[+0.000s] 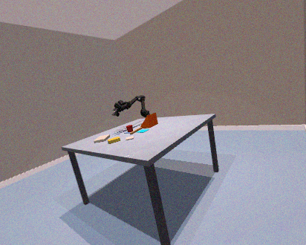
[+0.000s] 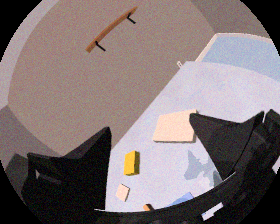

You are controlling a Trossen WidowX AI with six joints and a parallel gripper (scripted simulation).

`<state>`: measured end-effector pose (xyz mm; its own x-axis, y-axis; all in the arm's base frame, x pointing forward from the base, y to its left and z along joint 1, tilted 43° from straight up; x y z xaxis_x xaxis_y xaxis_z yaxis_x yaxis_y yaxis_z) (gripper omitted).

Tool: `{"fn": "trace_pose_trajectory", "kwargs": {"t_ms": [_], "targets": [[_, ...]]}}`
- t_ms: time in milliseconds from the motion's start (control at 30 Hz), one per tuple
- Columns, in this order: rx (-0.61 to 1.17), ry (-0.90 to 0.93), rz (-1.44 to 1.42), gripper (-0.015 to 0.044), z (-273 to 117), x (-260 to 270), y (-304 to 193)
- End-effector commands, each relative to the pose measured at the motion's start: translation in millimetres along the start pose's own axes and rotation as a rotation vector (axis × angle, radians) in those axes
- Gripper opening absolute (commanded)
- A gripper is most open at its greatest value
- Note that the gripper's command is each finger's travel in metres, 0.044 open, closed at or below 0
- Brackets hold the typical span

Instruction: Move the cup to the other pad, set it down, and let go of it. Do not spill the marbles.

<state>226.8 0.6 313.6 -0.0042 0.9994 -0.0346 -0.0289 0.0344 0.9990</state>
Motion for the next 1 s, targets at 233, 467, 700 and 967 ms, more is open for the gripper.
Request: {"fn": "trace_pose_trajectory", "kwargs": {"t_ms": [233,467,700,967], "targets": [[0.616,0.013,-0.342,0.019,31.9,32.0,-69.1],[1.163,0.163,-0.892,0.0148,25.6,63.2,-122.0],[1.549,0.396,-1.516,0.0148,7.6,83.2,-141.6],[1.549,0.396,-1.516,0.0148,7.6,83.2,-141.6]]}}
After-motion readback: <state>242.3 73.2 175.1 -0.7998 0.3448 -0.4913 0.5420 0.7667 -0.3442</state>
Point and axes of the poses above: the point midway between the two fingers, 35 mm back from their tips, its own z axis out along the fingers, its own x axis across the jaws, y = z × x, the point moved 9 cm from there along -z, back along the fingers, and after that the axes turned 1 degree about -z, right-handed, at the moved point
